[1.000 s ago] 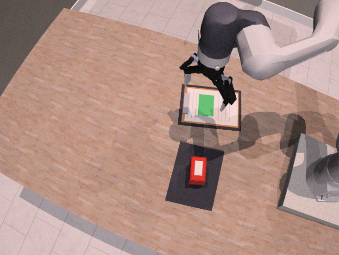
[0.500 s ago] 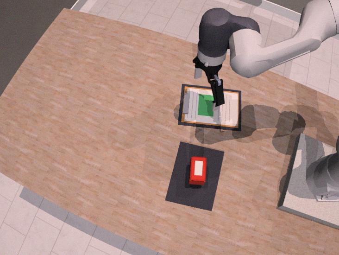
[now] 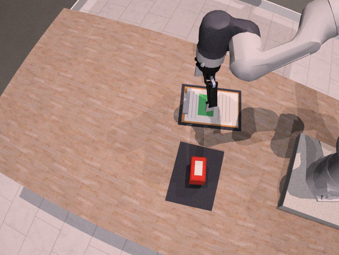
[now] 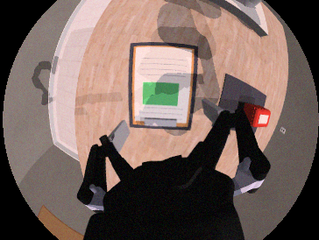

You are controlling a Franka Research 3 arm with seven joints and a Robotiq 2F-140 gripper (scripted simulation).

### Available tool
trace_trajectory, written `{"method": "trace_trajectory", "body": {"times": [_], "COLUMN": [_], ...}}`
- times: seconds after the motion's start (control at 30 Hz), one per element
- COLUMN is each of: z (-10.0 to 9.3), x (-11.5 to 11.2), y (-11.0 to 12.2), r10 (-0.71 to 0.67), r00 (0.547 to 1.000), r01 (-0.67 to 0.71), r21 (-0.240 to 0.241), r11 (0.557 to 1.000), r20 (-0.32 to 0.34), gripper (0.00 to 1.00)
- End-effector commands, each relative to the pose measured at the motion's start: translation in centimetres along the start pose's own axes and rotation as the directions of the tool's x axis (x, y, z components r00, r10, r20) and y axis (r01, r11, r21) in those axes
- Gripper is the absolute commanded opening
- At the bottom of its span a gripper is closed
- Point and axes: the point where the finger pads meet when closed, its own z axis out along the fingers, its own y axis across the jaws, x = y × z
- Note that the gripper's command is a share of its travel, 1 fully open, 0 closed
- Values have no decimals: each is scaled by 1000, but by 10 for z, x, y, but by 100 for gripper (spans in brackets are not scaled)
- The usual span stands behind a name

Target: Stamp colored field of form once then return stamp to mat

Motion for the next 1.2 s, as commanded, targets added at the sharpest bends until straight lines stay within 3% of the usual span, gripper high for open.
{"method": "trace_trajectory", "body": {"times": [0.0,1.07,1.17], "z": [0,0,-6], "x": [-2,-2,-3], "y": [1,1,1], "r10": [53,51,-49], "r00": [999,999,999], "r01": [-53,-51,49], "r21": [2,2,3], "r11": [999,999,999], "r20": [7,7,6], "gripper": [100,100,100]}}
